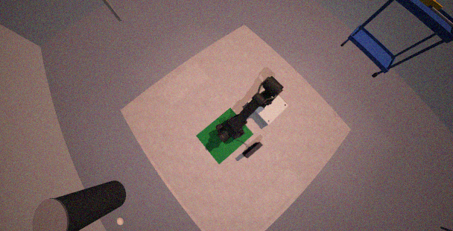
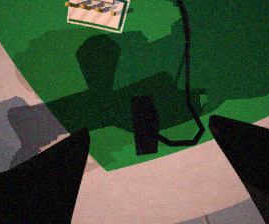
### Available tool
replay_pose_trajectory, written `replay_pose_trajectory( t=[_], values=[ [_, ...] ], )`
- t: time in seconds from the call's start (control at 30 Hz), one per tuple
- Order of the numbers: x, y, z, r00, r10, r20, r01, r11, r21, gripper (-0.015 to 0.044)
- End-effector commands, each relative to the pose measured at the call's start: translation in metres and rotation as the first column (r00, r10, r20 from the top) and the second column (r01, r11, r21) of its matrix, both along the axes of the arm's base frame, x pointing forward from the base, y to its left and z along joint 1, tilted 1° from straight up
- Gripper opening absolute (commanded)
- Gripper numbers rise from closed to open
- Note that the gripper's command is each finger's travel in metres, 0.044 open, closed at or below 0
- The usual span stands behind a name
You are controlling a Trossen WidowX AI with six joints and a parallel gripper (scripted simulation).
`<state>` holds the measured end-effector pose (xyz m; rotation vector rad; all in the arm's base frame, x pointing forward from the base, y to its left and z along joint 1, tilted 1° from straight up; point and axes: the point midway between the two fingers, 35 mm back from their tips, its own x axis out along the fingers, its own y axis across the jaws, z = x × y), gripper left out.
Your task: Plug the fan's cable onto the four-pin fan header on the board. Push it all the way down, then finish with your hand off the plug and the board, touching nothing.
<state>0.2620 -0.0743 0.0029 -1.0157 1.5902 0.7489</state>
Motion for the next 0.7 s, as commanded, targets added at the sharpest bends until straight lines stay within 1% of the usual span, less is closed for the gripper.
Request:
replay_pose_trajectory(
  t=[0.0, 0.33, 0.6, 0.67],
  values=[
    [-0.0033, -0.0003, -0.0099, 1.0, 0.005, -0.013, -0.005, 1.0, -0.001, 0.044],
    [-0.0035, -0.0003, -0.0122, 1.0, 0.005, -0.013, -0.005, 1.0, -0.001, 0.044],
    [-0.0018, 0.0001, -0.0102, 1.0, 0.0, -0.006, 0.0, 1.0, 0.001, 0.023],
    [-0.0018, 0.0001, -0.0102, 1.0, 0.0, -0.006, 0.0, 1.0, 0.001, 0.0217]
  ],
)
